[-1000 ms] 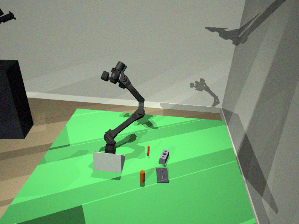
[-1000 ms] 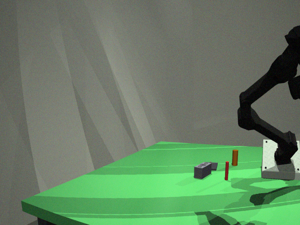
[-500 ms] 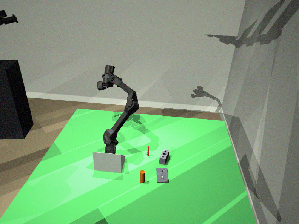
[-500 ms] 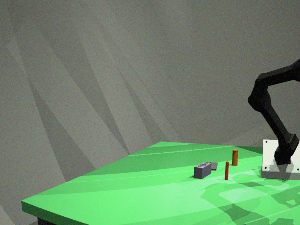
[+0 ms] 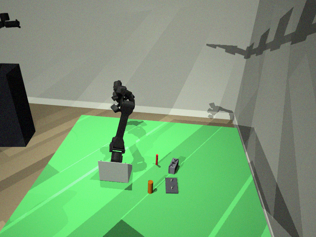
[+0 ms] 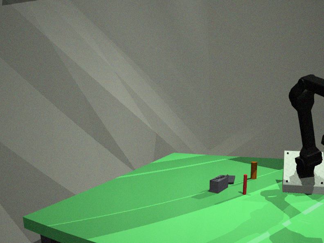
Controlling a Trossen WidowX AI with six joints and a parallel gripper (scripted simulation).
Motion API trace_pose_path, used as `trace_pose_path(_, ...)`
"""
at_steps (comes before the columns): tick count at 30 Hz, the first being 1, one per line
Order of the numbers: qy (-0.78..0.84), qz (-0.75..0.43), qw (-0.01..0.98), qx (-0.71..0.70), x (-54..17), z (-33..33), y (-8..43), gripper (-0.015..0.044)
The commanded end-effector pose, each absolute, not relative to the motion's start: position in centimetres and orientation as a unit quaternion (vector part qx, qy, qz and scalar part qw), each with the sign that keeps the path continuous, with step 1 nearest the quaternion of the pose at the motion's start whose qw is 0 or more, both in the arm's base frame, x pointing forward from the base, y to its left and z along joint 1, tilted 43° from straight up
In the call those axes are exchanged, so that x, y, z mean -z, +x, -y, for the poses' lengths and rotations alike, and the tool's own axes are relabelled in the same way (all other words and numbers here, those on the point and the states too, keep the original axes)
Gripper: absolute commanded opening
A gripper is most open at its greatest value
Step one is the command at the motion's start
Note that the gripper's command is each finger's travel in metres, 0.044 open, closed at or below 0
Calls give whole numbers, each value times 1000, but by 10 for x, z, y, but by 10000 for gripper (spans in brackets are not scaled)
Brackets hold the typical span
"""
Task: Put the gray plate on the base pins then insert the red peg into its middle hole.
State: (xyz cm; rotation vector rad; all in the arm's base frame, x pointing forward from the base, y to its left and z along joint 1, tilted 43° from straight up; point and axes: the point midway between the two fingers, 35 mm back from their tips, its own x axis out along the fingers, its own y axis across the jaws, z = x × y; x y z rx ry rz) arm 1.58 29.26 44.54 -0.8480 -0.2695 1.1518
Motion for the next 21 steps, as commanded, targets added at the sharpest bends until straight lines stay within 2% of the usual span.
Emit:
trace_pose_path(1, -469, 90, 721, -502, -416, -310, 57, 440)
trace_pose_path(10, -585, -32, 660, -470, -345, -306, 167, 440)
trace_pose_path(21, -596, -211, 605, -485, -263, -234, 284, 440)
